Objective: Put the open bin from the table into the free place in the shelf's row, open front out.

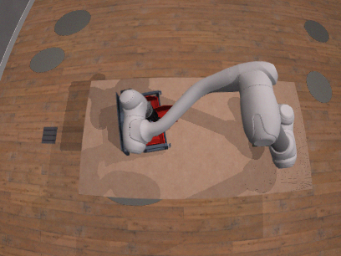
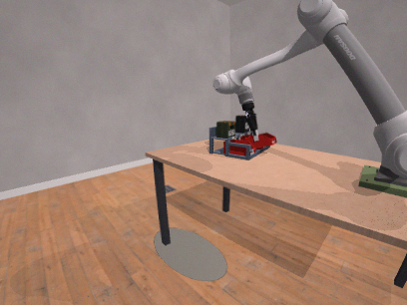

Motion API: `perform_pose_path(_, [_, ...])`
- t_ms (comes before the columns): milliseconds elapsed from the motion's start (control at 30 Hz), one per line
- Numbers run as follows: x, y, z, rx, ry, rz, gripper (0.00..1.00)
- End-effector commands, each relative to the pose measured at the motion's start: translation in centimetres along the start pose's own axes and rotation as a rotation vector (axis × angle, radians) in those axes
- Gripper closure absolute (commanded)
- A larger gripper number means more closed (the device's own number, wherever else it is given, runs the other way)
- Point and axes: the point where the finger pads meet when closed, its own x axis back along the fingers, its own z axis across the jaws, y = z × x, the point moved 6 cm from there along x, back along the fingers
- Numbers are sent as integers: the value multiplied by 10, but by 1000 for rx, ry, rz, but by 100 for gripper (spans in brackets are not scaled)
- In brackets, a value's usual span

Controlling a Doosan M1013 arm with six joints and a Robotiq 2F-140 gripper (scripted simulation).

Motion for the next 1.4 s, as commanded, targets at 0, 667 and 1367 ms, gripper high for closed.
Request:
perform_pose_path(0, [-6, -1, -4, -1, -6, 1, 100])
perform_pose_path(667, [-9, -2, -4, -1, -6, 1, 100])
perform_pose_path(1367, [-10, -2, -4, -1, -7, 1, 100])
